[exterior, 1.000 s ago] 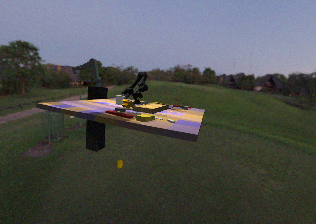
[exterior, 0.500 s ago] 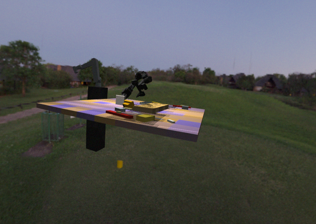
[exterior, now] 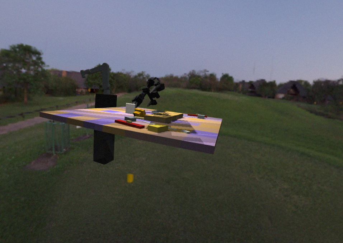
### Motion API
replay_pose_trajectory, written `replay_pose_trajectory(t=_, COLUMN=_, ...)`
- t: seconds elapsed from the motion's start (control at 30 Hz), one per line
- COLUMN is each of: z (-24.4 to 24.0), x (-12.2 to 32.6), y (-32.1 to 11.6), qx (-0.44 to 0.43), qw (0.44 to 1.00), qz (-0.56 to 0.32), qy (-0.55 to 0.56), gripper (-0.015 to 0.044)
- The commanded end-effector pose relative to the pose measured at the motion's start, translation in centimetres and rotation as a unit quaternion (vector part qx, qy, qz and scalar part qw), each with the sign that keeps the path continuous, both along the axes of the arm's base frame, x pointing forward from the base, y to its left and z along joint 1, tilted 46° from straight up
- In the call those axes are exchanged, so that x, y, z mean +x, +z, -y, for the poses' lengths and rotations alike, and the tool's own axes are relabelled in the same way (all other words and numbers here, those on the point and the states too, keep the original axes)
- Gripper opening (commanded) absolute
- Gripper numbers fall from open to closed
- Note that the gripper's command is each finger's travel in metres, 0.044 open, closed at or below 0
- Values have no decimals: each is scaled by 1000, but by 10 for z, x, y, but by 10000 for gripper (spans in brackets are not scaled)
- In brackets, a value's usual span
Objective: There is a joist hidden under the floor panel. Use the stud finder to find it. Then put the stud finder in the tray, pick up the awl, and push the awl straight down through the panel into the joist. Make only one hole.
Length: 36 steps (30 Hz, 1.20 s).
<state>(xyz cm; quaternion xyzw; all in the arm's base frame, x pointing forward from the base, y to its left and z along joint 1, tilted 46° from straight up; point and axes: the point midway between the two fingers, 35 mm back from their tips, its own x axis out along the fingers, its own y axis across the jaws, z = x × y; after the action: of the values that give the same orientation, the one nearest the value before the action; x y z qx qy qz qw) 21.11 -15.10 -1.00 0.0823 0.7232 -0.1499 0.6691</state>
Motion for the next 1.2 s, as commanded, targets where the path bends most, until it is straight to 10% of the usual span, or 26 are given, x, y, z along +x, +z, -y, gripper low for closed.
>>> replay_pose_trajectory(t=0.0, z=-1, x=-1, y=-1, qx=2, qw=1000, qz=-1, qy=-2, gripper=440)
replay_pose_trajectory(t=0.47, z=12, x=-19, y=-37, qx=209, qw=939, qz=-9, qy=272, gripper=440)
replay_pose_trajectory(t=1.17, z=27, x=-46, y=-92, qx=341, qw=648, qz=312, qy=606, gripper=440)
